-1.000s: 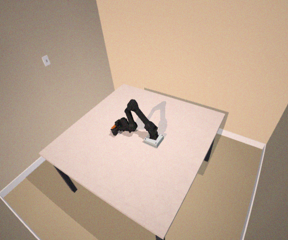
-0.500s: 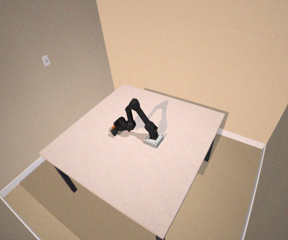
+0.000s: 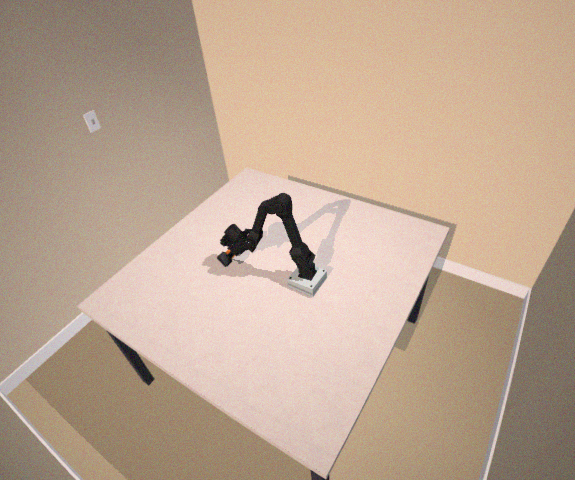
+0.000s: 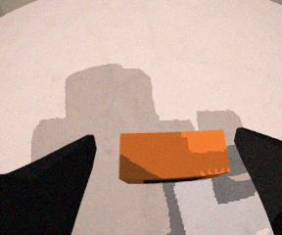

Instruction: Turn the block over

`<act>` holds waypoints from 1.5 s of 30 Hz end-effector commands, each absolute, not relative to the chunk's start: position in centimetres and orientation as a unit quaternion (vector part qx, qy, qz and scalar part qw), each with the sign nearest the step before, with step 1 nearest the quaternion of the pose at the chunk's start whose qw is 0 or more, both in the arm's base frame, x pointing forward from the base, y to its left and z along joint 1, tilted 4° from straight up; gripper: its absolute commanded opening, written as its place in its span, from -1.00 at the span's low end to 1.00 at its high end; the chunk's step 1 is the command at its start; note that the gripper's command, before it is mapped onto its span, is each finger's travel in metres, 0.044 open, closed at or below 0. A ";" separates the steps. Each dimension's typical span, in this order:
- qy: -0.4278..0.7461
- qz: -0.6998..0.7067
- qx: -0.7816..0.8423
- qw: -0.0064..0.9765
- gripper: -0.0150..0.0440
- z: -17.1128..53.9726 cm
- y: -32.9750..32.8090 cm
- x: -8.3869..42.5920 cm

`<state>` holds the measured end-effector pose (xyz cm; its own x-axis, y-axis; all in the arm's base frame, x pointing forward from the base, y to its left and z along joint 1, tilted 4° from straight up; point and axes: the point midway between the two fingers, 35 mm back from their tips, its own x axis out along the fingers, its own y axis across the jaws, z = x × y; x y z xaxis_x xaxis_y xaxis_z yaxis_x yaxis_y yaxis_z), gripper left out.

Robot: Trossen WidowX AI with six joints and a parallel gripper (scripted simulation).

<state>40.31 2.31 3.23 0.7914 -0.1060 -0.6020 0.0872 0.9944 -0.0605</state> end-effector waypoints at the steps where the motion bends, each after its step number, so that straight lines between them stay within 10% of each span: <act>1: 0.422 -0.052 0.003 0.905 1.00 8.6 2.4 37.0; 45: 0.675 -0.048 0.019 0.736 1.00 12.1 2.3 41.2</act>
<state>41.12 2.19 12.18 0.1043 -0.0535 -0.9931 0.0894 0.9950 -0.0442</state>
